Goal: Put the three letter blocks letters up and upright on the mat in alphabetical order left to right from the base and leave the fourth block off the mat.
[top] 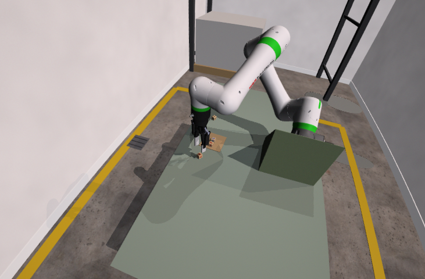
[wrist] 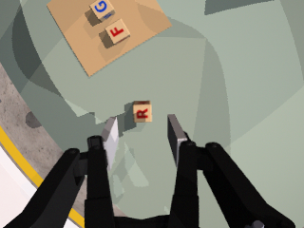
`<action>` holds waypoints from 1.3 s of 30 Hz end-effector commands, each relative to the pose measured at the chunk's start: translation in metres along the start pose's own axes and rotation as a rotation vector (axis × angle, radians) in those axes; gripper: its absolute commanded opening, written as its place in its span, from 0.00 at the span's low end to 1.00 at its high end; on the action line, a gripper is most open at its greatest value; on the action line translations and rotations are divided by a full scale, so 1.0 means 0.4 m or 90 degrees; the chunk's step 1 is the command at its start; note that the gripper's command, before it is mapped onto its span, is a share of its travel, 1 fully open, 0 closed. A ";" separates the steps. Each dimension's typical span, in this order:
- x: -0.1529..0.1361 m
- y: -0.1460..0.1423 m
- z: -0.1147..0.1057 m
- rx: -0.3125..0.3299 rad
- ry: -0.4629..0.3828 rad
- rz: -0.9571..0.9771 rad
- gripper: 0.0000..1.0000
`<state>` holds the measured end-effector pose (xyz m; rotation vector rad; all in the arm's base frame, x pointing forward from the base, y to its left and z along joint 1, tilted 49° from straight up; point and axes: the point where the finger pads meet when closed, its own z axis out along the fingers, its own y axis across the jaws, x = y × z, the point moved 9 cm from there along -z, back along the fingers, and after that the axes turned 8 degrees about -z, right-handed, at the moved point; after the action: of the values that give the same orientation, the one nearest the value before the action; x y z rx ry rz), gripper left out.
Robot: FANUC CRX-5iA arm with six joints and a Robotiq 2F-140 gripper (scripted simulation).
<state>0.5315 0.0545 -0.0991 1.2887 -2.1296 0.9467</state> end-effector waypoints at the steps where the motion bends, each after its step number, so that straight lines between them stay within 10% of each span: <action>1: -0.001 0.000 0.007 0.000 0.000 0.000 0.37; 39: -0.003 -0.002 0.109 0.000 0.000 0.000 0.37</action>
<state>0.5308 0.0225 -0.1273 1.2888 -2.1298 0.9467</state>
